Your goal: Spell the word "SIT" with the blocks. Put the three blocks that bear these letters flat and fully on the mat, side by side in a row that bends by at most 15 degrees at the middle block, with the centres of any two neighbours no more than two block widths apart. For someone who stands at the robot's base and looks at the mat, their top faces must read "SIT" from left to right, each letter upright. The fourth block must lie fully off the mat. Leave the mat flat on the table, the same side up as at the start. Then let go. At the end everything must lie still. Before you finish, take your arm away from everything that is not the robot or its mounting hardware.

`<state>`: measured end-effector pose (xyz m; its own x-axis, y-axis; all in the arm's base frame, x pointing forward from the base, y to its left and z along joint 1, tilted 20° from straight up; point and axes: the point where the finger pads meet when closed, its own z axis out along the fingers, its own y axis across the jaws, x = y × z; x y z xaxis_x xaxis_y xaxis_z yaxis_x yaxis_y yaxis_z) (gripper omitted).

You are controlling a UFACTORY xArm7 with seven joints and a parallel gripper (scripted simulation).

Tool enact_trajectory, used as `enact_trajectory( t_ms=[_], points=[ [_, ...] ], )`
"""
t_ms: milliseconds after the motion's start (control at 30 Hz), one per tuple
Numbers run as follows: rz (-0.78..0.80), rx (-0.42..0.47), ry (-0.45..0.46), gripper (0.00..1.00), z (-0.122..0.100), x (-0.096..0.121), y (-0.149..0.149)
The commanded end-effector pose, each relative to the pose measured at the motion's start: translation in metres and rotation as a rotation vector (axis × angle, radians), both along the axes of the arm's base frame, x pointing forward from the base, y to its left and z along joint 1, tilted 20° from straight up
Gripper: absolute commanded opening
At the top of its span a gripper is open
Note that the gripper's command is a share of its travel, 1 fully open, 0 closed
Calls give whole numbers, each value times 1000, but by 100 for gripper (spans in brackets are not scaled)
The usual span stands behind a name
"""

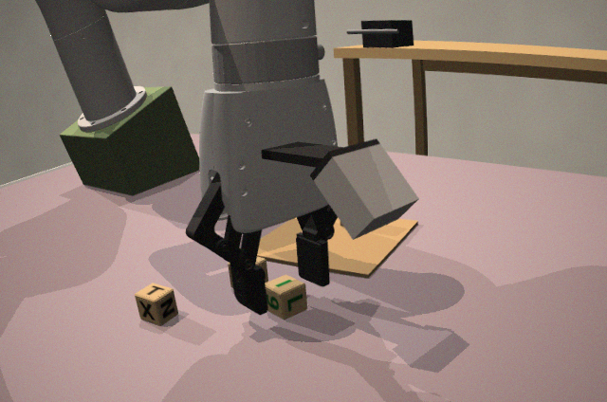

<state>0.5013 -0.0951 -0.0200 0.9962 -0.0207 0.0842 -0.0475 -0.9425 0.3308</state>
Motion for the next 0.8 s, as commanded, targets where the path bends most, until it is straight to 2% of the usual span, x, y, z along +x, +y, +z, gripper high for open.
enact_trajectory(
  t_ms=[0, 767],
  points=[
    [2, 0, -5, 63, -5, 3, -1],
    [2, 0, -5, 63, -9, 3, -3]
  ],
)
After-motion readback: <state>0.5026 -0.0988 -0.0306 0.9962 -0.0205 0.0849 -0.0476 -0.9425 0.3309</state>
